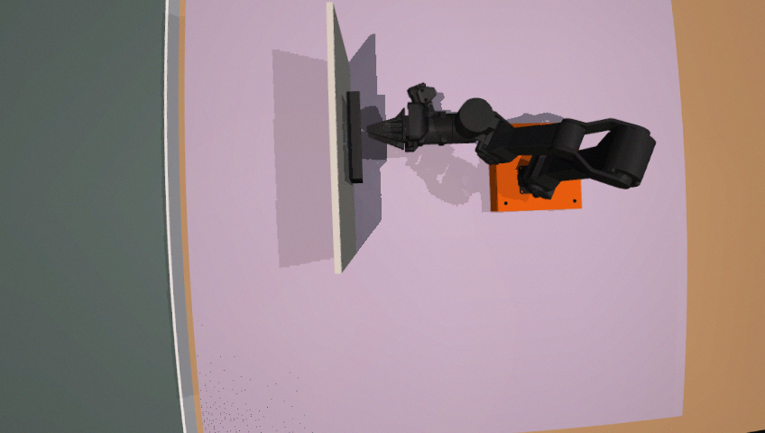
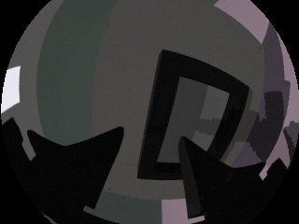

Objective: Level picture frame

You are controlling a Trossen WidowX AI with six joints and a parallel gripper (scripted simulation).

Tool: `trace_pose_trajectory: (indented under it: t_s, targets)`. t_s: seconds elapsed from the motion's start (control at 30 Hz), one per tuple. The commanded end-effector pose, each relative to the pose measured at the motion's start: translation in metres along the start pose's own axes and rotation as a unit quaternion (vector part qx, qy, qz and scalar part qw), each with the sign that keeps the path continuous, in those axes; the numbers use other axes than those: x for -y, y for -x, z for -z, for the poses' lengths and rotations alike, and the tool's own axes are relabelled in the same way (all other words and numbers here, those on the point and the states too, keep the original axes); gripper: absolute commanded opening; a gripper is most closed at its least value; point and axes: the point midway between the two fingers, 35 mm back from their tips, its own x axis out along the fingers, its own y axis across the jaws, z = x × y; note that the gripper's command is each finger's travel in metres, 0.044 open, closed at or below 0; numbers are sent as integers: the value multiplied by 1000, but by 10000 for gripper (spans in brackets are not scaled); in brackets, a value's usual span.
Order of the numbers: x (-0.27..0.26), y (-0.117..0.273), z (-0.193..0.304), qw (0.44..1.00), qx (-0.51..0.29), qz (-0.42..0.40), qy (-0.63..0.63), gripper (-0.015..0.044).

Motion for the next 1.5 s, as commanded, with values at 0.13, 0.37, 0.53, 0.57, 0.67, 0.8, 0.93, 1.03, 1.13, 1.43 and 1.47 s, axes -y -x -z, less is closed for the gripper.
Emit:
trace_pose_trajectory:
  t_s: [0.13, 0.37, 0.53, 0.57, 0.67, 0.8, 0.93, 1.03, 1.13, 1.43, 1.47]
  targets:
    - [4, 72, 2, 999, 0, 0, 51, 260]
    - [0, 75, -2, 999, 3, 1, 52, 260]
    - [-15, 96, -6, 997, 2, 2, 72, 260]
    - [-17, 100, -5, 997, 2, 2, 76, 260]
    - [-24, 113, -4, 996, 1, 3, 87, 260]
    - [-31, 131, 2, 995, 1, 3, 103, 260]
    - [-35, 147, 12, 993, 0, 4, 118, 260]
    - [-36, 158, 22, 992, 0, 4, 129, 260]
    - [-35, 163, 27, 991, -1, 5, 134, 260]
    - [-35, 163, 27, 991, -1, 5, 134, 260]
    - [-35, 163, 27, 991, -1, 5, 134, 260]
